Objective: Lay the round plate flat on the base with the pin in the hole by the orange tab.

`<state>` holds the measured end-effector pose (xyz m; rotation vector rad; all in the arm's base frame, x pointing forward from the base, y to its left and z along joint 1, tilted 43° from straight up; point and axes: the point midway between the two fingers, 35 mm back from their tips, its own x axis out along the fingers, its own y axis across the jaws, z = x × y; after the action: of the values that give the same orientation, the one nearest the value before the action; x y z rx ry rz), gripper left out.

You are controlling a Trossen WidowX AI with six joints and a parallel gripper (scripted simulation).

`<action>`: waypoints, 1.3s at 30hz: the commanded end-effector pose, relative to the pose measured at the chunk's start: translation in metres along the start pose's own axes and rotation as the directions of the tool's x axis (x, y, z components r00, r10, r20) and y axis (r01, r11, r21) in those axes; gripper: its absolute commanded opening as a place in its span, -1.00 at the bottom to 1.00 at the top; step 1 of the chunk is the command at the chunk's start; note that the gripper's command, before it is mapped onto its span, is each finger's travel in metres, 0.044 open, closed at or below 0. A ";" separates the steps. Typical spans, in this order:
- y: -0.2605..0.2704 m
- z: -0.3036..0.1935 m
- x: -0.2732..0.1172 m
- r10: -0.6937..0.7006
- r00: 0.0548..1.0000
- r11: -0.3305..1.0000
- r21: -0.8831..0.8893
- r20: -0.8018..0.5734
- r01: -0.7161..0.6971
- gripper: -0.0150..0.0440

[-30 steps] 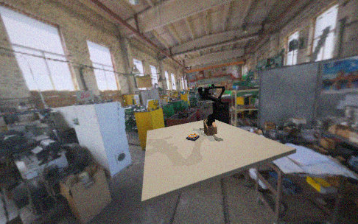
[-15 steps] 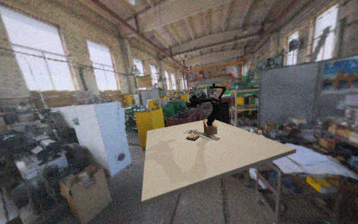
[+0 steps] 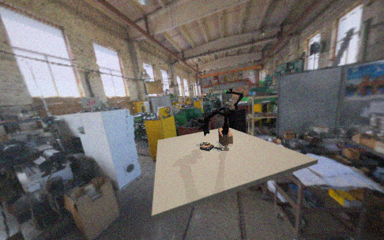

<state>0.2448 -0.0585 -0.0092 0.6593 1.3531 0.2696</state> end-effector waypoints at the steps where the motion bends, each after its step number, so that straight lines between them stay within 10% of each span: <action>1: 0.030 -0.026 0.023 0.103 0.982 0.982 -0.140 -0.157 -0.125 -0.49; 39: 0.053 -0.053 0.071 0.128 0.972 0.972 -0.168 -0.196 -0.161 -0.49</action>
<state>0.2239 0.0335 -0.0414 0.5810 1.4332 0.5780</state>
